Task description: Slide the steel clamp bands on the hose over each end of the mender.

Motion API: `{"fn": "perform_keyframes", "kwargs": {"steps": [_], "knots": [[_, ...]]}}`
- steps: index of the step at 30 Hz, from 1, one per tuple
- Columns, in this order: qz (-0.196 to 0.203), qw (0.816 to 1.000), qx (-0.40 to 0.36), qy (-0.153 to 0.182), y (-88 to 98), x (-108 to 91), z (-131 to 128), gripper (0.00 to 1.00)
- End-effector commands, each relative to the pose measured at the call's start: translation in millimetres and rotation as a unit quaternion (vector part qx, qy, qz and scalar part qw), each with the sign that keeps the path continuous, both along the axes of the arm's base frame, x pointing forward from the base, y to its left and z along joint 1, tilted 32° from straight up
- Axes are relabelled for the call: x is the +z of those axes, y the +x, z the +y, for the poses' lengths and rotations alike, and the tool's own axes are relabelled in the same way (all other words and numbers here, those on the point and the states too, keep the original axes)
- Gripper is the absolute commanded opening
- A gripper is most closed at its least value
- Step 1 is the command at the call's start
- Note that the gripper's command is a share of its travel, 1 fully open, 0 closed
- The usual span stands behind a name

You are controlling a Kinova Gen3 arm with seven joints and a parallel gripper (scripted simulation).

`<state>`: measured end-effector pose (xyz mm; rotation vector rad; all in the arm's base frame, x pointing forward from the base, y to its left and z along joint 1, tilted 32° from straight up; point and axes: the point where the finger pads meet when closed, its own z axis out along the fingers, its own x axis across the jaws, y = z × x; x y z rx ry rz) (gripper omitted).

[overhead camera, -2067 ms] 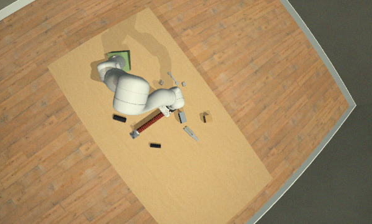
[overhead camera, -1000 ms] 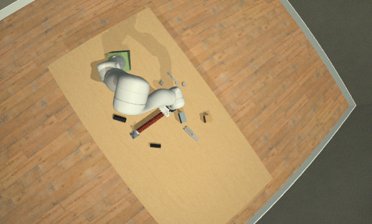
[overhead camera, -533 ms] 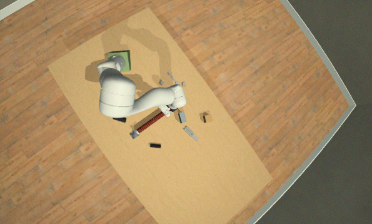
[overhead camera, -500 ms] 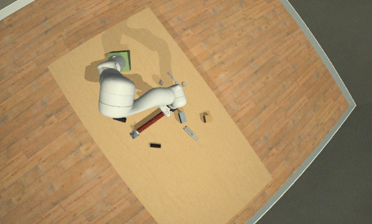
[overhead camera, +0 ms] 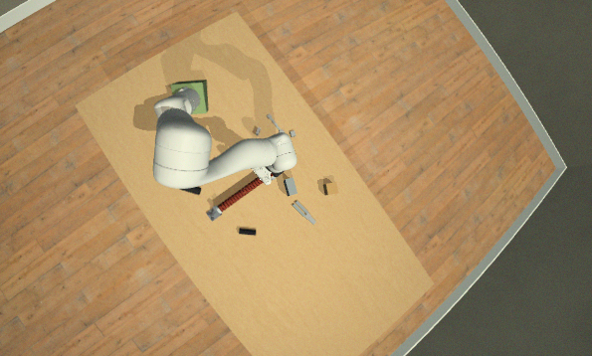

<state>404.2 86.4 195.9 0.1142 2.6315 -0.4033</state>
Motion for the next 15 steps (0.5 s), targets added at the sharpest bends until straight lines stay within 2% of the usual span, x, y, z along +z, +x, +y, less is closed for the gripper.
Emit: {"fn": "perform_keyframes", "kwargs": {"steps": [1, 9, 15], "knots": [[0.003, 1.0, 0.002, -0.001, -2.9, 0.6, 1.4, 1.0], [0.004, 1.0, 0.001, -0.002, -4.0, 1.4, -2.3, 1.0], [0.004, 1.0, 0.001, -0.001, -6.6, 6.3, -16.3, 1.0]]}}
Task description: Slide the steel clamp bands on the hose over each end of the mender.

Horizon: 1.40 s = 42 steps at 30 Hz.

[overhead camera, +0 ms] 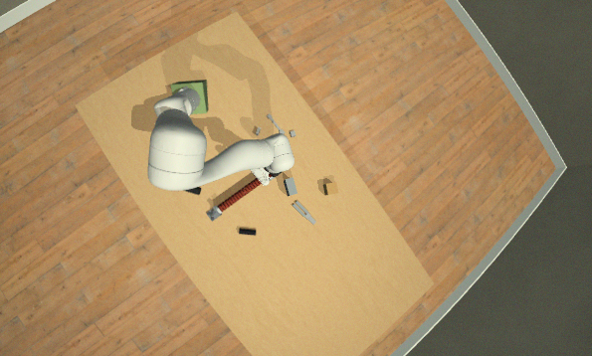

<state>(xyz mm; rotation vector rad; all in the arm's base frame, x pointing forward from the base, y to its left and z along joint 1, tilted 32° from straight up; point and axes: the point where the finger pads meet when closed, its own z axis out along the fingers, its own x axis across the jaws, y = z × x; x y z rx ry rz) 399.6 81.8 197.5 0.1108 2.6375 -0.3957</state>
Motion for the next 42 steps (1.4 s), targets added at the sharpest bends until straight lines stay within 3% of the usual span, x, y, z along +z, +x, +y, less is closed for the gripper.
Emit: {"fn": "perform_keyframes", "kwargs": {"steps": [1, 8, 20, 22, 35, 42], "knots": [[0.001, 1.0, 0.0, -0.002, -2.6, 6.6, -15.0, 1.0], [0.001, 1.0, 0.0, -0.002, -6.8, 14.7, -37.9, 1.0], [0.002, 1.0, 0.001, -0.01, -21.0, 42.2, -117.1, 1.0], [0.002, 1.0, 0.001, -0.01, -21.0, 42.2, -117.1, 1.0], [-0.003, 1.0, -0.007, -0.006, -32.8, 70.4, -192.2, 1.0], [-0.003, 1.0, -0.007, -0.006, -36.5, 77.1, -211.8, 1.0]]}}
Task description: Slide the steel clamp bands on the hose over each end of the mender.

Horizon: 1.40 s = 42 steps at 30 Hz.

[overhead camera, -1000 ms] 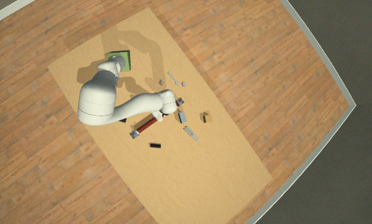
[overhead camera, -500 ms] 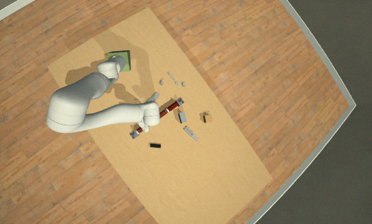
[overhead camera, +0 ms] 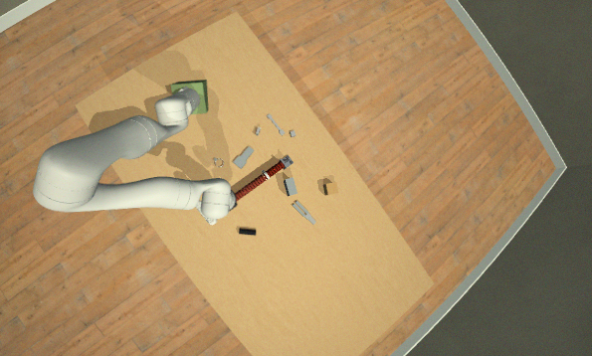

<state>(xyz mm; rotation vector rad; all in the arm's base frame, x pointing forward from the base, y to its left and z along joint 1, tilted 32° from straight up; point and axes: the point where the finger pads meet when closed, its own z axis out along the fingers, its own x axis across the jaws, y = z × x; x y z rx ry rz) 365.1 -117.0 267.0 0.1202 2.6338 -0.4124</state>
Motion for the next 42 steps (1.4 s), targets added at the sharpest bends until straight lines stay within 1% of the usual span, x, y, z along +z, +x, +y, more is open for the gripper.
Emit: {"fn": "perform_keyframes", "kwargs": {"steps": [1, 5, 10, 42], "knots": [[-0.002, 1.0, -0.002, 0.0, -2.5, 8.6, -15.9, 1.0], [-0.002, 1.0, -0.002, 0.0, -4.0, 11.3, -23.7, 1.0], [-0.001, 1.0, -0.002, -0.001, -5.6, 11.6, -27.3, 1.0], [-0.001, 1.0, -0.002, -0.001, -5.8, 11.5, -27.6, 1.0]]}}
